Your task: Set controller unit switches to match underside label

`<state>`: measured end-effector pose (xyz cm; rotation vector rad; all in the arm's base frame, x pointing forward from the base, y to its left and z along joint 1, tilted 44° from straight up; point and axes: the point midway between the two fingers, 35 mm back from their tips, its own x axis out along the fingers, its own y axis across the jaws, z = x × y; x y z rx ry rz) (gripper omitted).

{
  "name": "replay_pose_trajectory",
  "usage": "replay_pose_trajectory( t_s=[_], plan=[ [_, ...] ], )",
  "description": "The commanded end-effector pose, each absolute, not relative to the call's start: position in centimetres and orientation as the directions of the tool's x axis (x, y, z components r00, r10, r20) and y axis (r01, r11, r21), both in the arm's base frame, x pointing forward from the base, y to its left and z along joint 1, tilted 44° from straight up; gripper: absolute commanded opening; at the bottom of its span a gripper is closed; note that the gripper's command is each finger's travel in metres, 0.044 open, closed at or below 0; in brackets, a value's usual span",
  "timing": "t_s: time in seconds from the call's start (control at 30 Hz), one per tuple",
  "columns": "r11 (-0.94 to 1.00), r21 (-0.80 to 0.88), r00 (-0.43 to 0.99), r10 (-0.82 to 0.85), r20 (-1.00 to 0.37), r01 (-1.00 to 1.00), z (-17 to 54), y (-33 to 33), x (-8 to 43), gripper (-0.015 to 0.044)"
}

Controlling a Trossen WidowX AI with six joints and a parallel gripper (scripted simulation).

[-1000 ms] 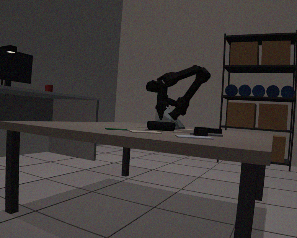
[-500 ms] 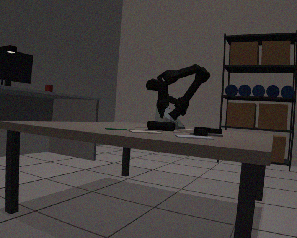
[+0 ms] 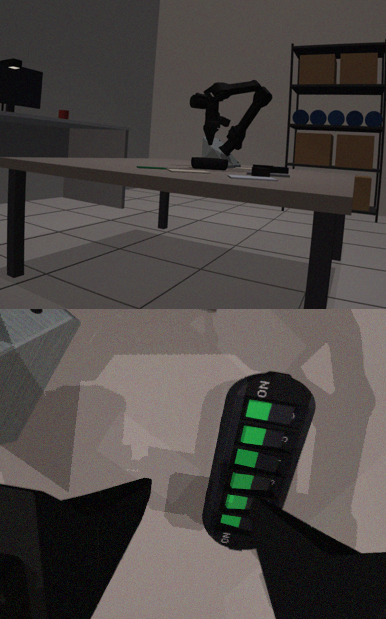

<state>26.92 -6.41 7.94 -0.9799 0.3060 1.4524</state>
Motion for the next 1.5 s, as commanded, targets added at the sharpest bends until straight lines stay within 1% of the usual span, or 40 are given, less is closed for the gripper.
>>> replay_pose_trajectory(
  t_s=[0.0,0.1,0.43,1.0,1.07,1.13,1.3,1.47],
  plan=[
    [-0.177,-0.372,0.159,0.681,-0.715,-0.911,8.0,-6.5,27.0,0.0079],
    [-0.177,-0.372,0.159,0.681,-0.715,-0.911,8.0,-6.5,27.0,0.0],
    [-0.177,-0.372,0.159,0.681,-0.715,-0.911,8.0,-6.5,27.0,0.0],
    [-0.171,-0.371,0.161,0.684,-0.712,-0.913,8.0,-6.5,27.0,0.044],
    [-0.171,-0.371,0.161,0.684,-0.712,-0.913,8.0,-6.5,27.0,0.044],
    [-0.164,-0.367,0.163,0.683,-0.712,-0.916,8.6,-7.1,26.9,0.0387],
    [-0.106,-0.334,0.176,0.682,-0.71,-0.937,12.8,-11.2,25.9,0.0256],
    [-0.098,-0.33,0.178,0.682,-0.709,-0.939,13.4,-11.7,25.7,0.0125]
  ],
)
